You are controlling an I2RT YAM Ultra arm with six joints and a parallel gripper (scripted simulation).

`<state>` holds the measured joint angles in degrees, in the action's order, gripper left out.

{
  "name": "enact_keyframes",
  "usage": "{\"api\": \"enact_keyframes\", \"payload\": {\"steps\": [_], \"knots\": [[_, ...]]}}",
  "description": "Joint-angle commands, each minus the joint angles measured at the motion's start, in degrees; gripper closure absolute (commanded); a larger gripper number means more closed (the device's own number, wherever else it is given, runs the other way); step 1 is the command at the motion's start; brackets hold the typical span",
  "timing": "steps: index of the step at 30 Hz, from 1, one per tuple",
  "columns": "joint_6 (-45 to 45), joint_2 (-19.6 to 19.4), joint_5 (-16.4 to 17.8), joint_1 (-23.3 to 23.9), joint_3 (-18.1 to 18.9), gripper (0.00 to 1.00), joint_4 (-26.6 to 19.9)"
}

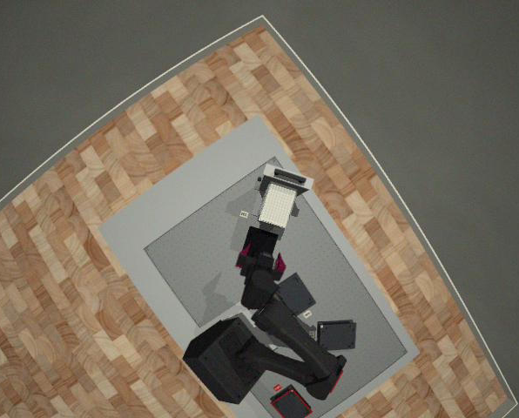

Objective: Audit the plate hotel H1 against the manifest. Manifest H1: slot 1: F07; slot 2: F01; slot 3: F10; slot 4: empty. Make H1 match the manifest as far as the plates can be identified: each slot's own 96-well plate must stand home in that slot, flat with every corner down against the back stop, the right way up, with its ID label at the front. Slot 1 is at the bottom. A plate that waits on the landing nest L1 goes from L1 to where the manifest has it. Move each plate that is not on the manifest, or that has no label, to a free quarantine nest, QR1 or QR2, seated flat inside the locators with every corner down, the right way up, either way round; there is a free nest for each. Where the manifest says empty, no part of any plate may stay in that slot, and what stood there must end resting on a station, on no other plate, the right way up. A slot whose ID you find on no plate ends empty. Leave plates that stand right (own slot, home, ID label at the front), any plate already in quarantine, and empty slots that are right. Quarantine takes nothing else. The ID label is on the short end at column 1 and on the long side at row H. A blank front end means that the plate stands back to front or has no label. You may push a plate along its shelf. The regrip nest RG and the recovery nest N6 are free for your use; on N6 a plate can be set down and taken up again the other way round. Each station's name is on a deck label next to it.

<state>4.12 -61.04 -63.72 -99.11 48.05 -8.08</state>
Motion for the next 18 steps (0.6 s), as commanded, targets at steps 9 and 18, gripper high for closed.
{"api": "enact_keyframes", "payload": {"steps": [9,18], "knots": [[1.99,0.27,2.59,2.23,-2.57,0.0,5.07],[3.61,0.1,5.08,4.85,-5.47,0.0,9.56]]}}
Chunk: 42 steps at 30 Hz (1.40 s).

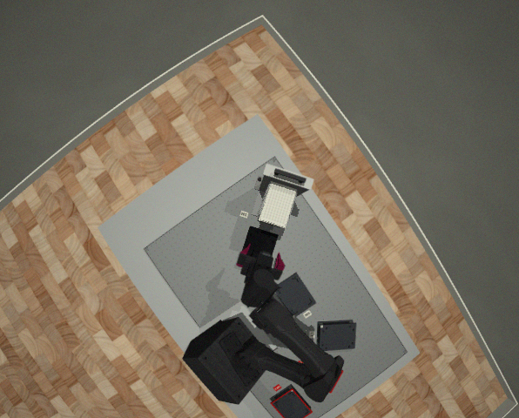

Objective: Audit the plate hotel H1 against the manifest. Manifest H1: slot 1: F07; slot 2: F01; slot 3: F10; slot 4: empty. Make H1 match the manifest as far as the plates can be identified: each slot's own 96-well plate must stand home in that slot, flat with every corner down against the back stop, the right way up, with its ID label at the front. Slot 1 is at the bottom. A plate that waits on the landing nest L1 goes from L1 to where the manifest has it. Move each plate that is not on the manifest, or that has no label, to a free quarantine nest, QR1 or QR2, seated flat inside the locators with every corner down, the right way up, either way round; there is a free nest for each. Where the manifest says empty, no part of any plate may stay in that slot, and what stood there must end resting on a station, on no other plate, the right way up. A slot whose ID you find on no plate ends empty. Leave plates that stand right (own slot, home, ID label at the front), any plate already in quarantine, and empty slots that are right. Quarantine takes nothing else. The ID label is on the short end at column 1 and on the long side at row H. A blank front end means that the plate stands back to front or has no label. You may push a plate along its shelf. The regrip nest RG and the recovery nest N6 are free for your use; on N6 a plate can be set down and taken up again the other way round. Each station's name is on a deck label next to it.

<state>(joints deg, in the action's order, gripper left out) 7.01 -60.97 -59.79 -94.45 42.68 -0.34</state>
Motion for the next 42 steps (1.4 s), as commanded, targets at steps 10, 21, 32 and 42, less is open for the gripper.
{"api": "enact_keyframes", "payload": {"steps": [10,21,32,42], "knots": [[1.96,-0.4,3.35,2.49,-2.48,0.0,5.7],[3.44,-1.76,6.36,5.61,-4.48,0.0,10.29],[4.41,-4.27,8.62,7.94,-2.05,0.0,11.15],[5.07,-6.31,10.29,9.65,0.04,0.0,11.63]]}}
